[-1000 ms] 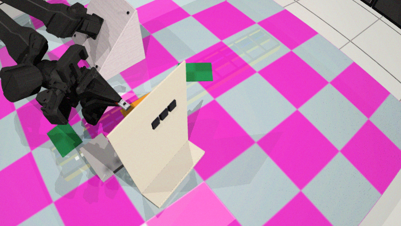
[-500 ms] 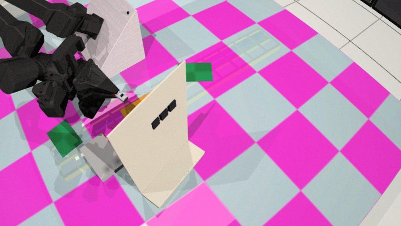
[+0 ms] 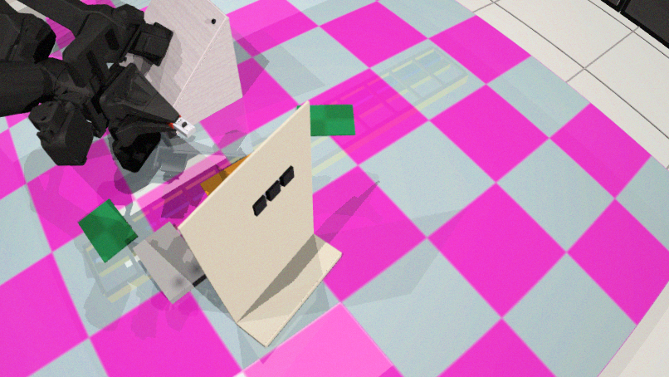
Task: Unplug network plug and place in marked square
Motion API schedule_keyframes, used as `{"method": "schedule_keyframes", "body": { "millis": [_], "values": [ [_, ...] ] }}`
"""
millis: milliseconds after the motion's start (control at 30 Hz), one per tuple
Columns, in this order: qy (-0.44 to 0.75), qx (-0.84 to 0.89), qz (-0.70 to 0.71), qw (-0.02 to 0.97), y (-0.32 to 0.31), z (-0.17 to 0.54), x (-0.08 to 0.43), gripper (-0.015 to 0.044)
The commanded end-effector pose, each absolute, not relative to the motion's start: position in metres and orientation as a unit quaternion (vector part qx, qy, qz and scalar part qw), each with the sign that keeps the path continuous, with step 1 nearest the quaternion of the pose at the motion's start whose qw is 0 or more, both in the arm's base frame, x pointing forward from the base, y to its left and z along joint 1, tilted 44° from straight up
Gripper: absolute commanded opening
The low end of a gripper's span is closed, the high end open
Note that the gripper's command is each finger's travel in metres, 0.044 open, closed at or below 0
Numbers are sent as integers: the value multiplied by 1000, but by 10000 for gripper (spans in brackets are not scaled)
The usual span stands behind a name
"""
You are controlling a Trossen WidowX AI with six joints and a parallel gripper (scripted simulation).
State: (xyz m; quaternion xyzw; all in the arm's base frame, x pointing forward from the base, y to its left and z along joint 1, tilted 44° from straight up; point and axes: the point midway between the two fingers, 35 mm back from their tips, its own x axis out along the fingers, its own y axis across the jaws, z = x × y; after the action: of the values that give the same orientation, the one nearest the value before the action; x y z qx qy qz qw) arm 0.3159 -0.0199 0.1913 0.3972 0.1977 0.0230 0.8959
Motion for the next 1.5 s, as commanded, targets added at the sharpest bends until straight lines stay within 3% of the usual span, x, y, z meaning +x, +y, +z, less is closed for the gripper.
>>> {"method": "schedule_keyframes", "body": {
  "millis": [0, 767, 1467],
  "values": [
    [197, 402, 14, 894, -19, 193, 316, 0],
    [247, 465, -238, 816, -35, 92, 326, 0],
    [194, 418, -434, 774, -46, 28, 300, 0]
  ]
}}
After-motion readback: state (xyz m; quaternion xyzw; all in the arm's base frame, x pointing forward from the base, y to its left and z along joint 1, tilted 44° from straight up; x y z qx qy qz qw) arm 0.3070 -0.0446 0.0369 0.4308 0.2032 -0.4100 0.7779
